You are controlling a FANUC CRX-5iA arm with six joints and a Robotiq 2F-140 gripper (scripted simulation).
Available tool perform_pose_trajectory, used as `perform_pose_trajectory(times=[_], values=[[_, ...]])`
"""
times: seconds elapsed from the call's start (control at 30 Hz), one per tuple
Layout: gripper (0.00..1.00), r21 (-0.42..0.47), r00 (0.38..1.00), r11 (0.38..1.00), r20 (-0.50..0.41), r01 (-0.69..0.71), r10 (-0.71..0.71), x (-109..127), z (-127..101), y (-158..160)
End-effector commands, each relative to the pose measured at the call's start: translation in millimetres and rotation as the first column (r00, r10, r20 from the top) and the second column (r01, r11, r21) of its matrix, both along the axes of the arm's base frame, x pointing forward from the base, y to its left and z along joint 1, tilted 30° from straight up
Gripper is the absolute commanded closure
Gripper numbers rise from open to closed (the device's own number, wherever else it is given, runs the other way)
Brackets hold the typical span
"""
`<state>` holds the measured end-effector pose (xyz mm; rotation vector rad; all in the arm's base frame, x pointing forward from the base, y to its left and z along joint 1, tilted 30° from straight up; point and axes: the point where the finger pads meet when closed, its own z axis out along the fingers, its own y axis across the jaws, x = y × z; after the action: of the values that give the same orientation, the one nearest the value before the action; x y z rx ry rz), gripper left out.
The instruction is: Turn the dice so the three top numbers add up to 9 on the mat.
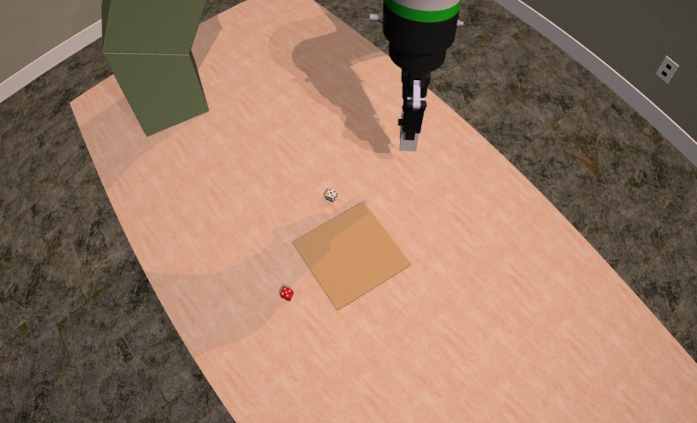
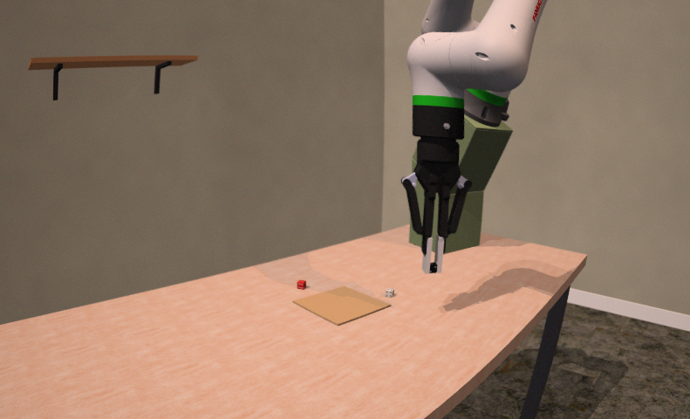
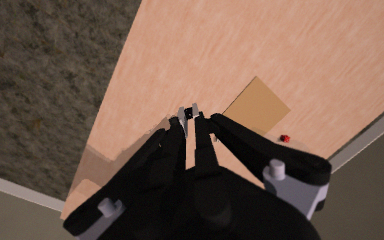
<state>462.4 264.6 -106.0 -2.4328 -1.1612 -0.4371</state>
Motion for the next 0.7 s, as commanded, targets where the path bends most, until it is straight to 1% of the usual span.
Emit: perform_pose_trajectory(times=[0.0,0.23,0.33,0.4,0.5,0.57,0.63,0.67], values=[[0.93,0.000,1.000,1.000,0.000,0.000,0.000,-0.3,3.5,-1.5],[0.93,-0.003,1.000,1.000,0.009,-0.016,0.016,1.0,1.4,-5.4],[0.93,-0.019,0.994,0.995,0.053,-0.097,0.098,7.1,-8.9,-25.5],[0.93,-0.019,0.994,0.995,0.053,-0.097,0.098,7.1,-8.9,-25.5],[0.93,-0.048,0.969,0.975,0.115,-0.217,0.221,14.4,-24.2,-55.5],[0.93,-0.053,0.962,0.970,0.127,-0.239,0.244,15.6,-27.0,-61.2],[0.93,-0.068,0.943,0.955,0.153,-0.289,0.297,17.9,-33.7,-74.5],[0.93,-0.068,0.942,0.954,0.154,-0.291,0.298,17.9,-33.9,-74.9]])
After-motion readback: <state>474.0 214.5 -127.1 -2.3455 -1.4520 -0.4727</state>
